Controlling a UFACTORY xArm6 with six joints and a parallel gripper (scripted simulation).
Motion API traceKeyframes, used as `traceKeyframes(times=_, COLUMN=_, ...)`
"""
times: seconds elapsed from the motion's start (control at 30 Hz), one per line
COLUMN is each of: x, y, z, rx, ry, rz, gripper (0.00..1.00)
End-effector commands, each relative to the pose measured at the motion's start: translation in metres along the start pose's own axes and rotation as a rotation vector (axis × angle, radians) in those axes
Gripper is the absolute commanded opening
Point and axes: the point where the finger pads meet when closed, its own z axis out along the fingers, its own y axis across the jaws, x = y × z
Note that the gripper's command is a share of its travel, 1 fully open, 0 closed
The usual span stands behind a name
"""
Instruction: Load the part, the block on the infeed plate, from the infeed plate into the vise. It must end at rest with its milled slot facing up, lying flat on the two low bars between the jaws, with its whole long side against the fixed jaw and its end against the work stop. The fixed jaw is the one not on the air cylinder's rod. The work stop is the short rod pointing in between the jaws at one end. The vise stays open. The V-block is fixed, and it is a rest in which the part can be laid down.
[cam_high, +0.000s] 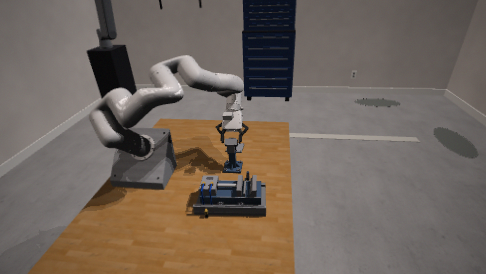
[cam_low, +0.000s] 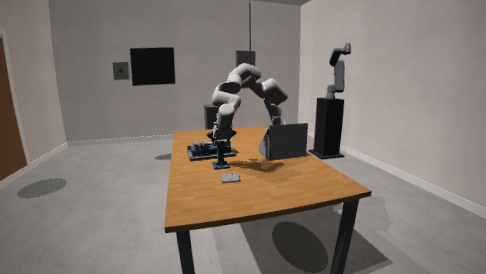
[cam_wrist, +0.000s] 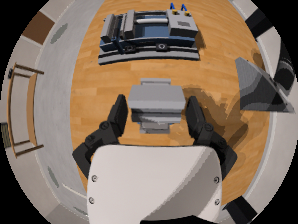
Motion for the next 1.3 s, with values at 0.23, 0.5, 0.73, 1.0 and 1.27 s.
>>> traceKeyframes(times=0.23, x=0.0009, y=-0.001, z=-0.0014, rx=0.002, ry=-0.002, rz=0.003, gripper=0.0)
traceKeyframes(times=0.5, x=0.0009, y=-0.001, z=-0.0014, rx=0.002, ry=-0.002, rz=0.003, gripper=0.0)
traceKeyframes(times=0.73, x=0.0009, y=-0.001, z=-0.0014, rx=0.002, ry=-0.002, rz=0.003, gripper=0.0)
traceKeyframes(times=1.0, x=0.0009, y=-0.001, z=-0.0014, rx=0.002, ry=-0.002, rz=0.003, gripper=0.0)
traceKeyframes(times=1.27, x=0.0009, y=-0.001, z=-0.0014, rx=0.002, ry=-0.002, rz=0.003, gripper=0.0)
